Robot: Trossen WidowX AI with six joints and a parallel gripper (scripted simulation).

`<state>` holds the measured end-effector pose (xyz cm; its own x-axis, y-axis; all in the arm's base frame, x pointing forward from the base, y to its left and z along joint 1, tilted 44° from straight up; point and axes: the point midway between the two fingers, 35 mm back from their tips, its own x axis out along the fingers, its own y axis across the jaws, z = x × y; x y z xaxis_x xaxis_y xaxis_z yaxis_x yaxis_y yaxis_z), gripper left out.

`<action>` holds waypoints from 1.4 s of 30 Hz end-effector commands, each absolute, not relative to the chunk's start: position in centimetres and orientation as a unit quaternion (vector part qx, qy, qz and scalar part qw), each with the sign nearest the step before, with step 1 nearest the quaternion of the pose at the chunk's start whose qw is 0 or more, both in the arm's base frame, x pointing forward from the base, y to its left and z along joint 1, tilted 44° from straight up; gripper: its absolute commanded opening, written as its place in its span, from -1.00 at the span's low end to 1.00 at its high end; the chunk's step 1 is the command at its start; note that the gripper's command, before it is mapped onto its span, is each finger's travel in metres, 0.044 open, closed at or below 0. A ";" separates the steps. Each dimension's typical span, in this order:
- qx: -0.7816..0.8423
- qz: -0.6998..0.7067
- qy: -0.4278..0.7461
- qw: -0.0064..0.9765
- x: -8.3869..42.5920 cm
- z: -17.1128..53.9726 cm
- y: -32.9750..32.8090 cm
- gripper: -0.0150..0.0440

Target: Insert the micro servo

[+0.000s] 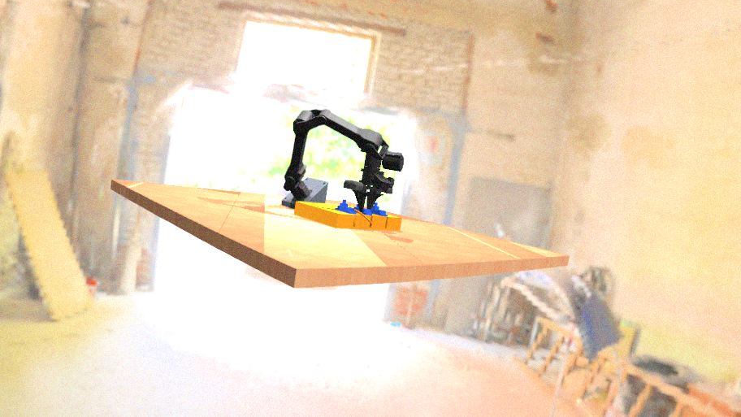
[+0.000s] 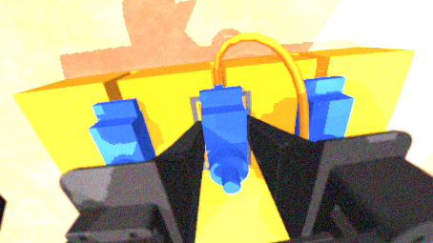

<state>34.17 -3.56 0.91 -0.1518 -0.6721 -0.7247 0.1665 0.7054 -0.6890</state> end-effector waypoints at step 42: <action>-0.194 -0.296 0.674 0.648 26.0 10.6 8.7 1.00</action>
